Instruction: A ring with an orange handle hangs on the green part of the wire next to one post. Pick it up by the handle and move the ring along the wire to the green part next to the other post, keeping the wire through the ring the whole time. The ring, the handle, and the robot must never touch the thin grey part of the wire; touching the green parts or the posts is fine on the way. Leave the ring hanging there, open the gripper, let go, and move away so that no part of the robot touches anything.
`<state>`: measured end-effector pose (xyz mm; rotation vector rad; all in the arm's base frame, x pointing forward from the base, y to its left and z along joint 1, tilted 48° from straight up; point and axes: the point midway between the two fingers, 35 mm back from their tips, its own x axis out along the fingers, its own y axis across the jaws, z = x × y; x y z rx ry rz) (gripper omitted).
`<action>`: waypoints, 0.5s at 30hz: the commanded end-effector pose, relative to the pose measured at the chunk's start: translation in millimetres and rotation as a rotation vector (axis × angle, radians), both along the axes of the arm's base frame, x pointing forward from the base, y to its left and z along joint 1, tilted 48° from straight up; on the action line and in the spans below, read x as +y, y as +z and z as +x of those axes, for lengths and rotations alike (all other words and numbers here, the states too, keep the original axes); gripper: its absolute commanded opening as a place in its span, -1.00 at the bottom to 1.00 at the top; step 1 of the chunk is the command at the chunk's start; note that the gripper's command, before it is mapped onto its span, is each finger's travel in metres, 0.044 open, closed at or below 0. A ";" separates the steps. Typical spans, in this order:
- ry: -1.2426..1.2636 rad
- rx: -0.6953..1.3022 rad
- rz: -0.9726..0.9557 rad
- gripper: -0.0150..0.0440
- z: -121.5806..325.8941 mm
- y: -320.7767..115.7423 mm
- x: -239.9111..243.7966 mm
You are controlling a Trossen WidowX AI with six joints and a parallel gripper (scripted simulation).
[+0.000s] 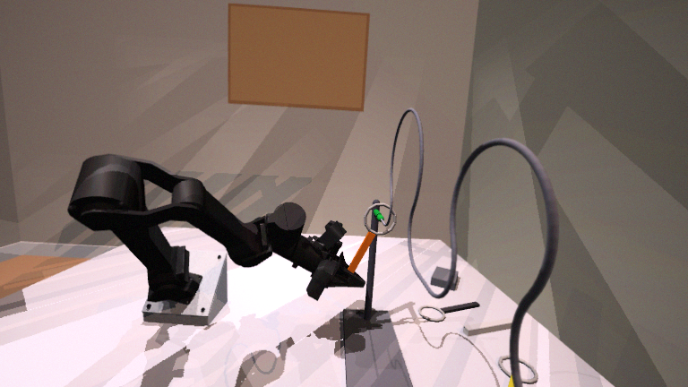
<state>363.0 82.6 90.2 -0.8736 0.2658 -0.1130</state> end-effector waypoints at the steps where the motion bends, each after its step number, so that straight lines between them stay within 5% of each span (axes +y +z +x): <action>1: 0.004 0.003 0.000 -1.00 0.4 -5.6 -3.4; 15: 0.004 0.003 -0.001 -1.00 1.5 -13.1 -11.8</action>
